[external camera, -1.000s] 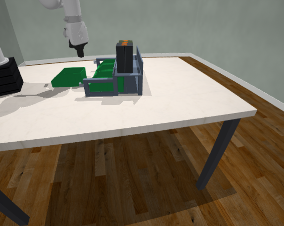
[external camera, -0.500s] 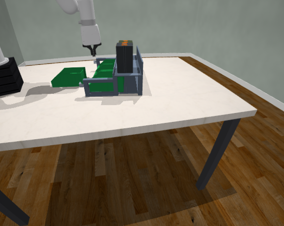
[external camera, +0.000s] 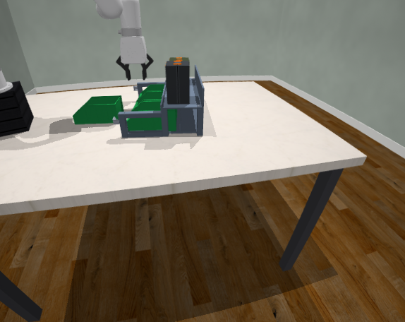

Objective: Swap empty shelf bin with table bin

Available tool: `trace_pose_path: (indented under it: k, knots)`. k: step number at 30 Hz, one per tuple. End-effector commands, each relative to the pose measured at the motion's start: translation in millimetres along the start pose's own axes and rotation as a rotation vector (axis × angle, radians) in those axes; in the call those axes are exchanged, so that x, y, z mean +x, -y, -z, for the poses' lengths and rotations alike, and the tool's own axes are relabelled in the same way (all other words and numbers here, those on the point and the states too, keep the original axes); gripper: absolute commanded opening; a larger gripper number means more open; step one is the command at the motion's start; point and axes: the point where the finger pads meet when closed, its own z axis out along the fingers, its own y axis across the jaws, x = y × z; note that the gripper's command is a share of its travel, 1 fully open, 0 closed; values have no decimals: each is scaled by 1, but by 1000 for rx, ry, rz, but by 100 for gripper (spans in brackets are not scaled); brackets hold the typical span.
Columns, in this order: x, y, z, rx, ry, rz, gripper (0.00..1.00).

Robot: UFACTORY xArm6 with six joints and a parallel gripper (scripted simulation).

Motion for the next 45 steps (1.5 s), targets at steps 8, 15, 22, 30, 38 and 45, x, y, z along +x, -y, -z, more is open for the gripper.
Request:
trace_pose_path:
  k: [8, 15, 22, 30, 38, 45]
  knots:
    - [1, -2, 2, -4, 1, -1, 95]
    - [1, -2, 2, -4, 1, -1, 95]
    - [1, -2, 2, -4, 1, -1, 95]
    - [1, -2, 1, -4, 1, -1, 95]
    - [1, -2, -1, -4, 1, -1, 95]
    - [1, -2, -8, -3, 1, -1, 95]
